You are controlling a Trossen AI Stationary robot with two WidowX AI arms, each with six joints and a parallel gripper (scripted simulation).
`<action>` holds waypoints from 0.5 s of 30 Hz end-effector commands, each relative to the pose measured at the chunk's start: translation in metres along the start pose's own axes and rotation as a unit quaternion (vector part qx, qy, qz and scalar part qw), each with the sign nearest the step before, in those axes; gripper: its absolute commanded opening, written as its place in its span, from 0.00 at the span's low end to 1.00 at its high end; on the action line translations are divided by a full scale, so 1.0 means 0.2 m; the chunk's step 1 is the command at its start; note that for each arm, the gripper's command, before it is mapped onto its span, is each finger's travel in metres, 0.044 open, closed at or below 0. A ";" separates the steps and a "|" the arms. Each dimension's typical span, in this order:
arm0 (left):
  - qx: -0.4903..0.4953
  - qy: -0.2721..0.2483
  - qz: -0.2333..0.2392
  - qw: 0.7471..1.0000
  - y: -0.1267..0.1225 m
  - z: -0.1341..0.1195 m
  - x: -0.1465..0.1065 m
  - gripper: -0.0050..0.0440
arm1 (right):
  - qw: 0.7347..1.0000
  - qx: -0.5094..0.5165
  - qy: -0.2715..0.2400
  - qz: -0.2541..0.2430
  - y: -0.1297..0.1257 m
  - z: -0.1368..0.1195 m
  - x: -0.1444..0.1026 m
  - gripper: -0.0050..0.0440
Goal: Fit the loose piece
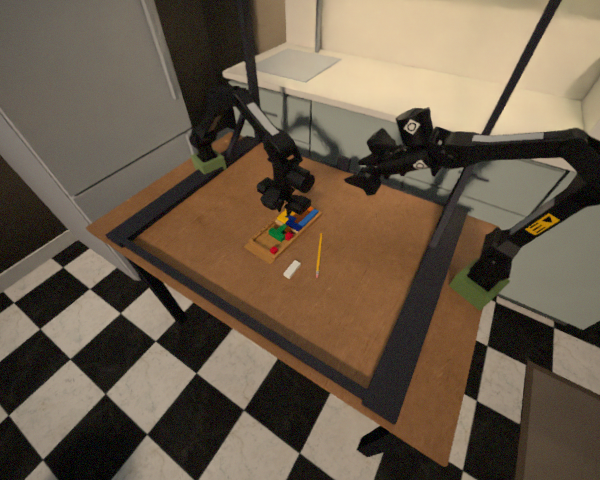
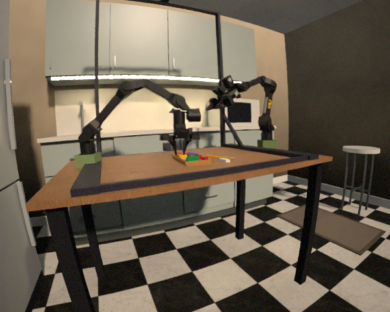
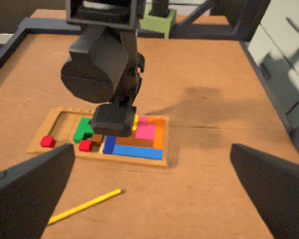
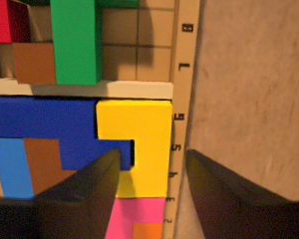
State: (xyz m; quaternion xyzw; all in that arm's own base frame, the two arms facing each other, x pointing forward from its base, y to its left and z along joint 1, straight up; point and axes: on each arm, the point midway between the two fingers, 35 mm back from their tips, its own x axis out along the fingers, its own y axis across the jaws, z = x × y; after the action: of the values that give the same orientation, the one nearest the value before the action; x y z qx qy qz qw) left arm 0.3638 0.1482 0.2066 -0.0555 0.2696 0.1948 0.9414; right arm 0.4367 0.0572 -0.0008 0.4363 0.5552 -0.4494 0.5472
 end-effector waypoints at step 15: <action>0.015 -0.063 -0.033 0.997 -0.13 0.10 -0.13 1.00 | 0.995 -0.047 -0.011 0.084 0.05 0.04 -0.22 0.68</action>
State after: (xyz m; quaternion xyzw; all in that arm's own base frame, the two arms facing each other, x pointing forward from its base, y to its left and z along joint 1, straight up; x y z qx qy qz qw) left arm 0.3646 0.1395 0.2132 -0.0498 0.2528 0.1855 0.9483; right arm 0.4390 0.0553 0.0037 0.4327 0.5559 -0.4250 0.5684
